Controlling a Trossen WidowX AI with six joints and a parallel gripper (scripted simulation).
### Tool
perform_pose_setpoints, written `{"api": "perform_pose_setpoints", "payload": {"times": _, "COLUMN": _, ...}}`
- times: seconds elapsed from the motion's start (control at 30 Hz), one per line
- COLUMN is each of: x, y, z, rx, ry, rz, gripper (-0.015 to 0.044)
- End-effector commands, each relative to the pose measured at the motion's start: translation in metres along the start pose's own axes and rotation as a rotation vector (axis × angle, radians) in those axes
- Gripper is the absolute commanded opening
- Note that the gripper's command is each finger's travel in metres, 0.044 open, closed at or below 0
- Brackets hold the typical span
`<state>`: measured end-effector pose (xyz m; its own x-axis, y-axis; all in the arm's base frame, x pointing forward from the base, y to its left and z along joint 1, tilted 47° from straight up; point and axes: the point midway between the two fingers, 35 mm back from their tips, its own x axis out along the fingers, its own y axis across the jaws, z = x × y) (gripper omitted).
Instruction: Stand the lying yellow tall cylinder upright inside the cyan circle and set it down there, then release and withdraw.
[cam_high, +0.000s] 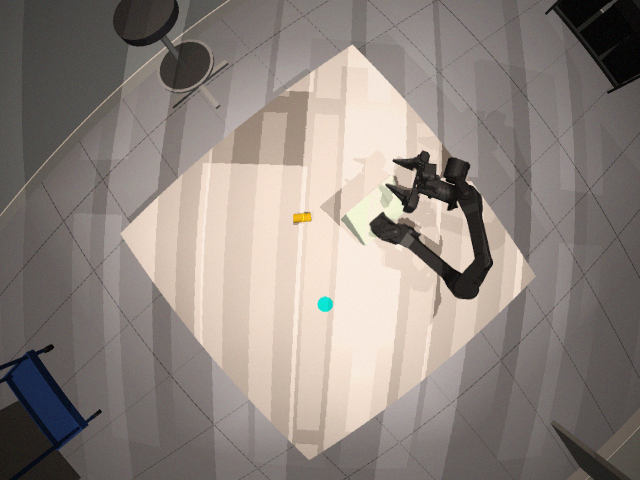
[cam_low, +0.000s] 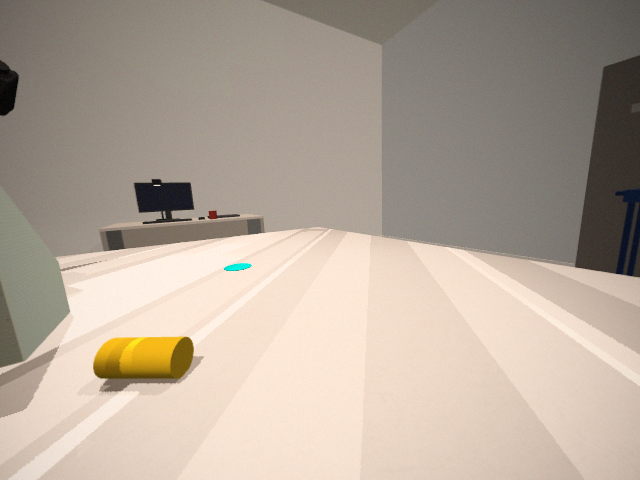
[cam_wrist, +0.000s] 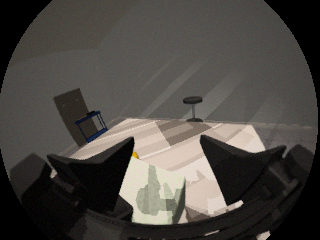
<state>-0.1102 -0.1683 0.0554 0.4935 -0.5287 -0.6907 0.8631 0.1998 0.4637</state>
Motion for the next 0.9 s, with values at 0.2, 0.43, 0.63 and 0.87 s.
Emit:
{"api": "perform_pose_setpoints", "payload": {"times": 0.2, "x": 0.021, "y": 0.004, "z": 0.008, "rx": -0.028, "ry": 0.108, "rz": 0.069, "gripper": 0.0309}}
{"api": "perform_pose_setpoints", "payload": {"times": 0.43, "x": 0.057, "y": 0.016, "z": 0.019, "rx": -0.071, "ry": 0.285, "rz": 0.168, "gripper": 0.0309}}
{"api": "perform_pose_setpoints", "payload": {"times": 0.63, "x": 0.094, "y": 0.033, "z": 0.025, "rx": -0.101, "ry": 0.451, "rz": 0.253, "gripper": 0.0309}}
{"api": "perform_pose_setpoints", "payload": {"times": 0.87, "x": 0.140, "y": 0.059, "z": 0.022, "rx": -0.148, "ry": 0.657, "rz": 0.319, "gripper": 0.0309}}
